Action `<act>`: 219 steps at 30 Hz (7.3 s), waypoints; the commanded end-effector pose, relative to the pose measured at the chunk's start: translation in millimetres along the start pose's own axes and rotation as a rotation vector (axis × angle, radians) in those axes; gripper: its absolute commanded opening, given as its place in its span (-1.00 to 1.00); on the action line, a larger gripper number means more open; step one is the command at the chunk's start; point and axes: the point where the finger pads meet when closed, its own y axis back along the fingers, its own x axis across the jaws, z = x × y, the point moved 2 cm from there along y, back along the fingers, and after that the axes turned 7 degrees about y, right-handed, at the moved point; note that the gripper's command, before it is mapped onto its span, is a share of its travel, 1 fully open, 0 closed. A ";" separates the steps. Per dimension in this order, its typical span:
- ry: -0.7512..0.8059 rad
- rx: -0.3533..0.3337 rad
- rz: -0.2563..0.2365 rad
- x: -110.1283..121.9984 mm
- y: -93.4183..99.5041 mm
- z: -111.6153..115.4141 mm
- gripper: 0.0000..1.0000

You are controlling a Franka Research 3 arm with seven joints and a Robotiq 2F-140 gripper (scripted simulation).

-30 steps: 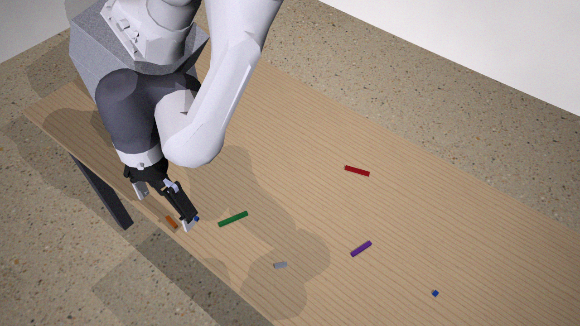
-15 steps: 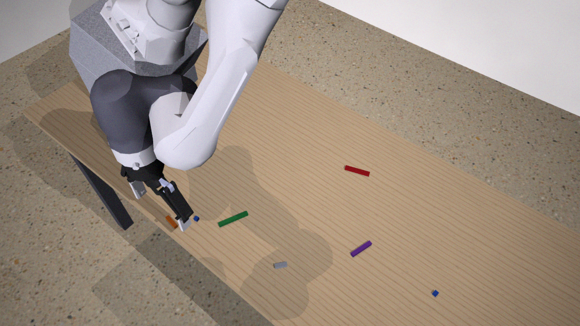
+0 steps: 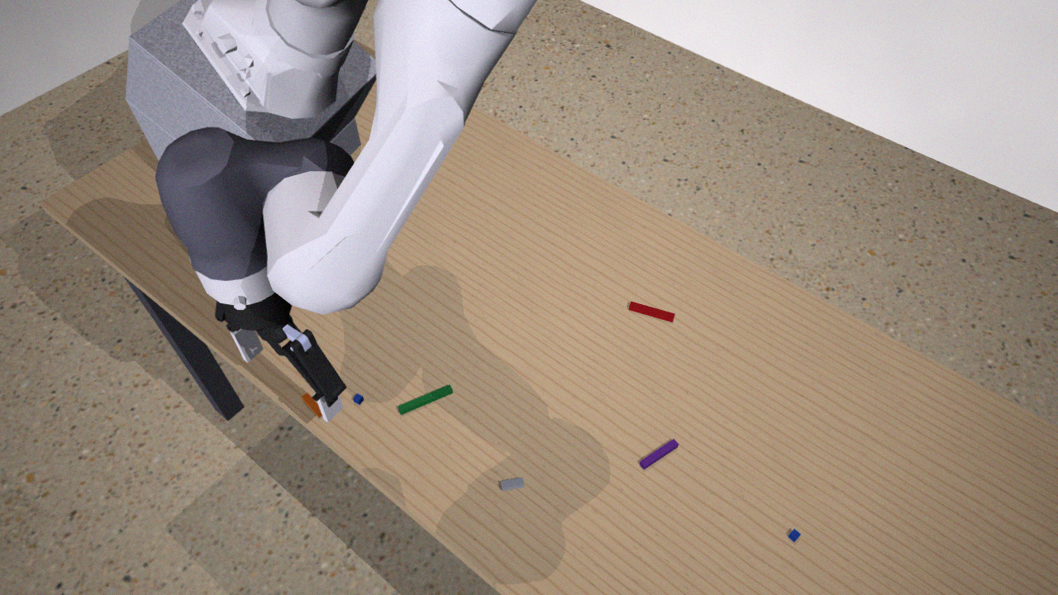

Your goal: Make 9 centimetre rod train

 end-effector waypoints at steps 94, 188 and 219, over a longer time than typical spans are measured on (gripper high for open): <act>-0.047 0.020 0.018 -49.2 -25.3 3.5 1.00; -0.511 0.024 0.013 -35.2 -25.7 -5.5 1.00; -0.973 0.027 0.008 -21.8 -25.7 -15.0 1.00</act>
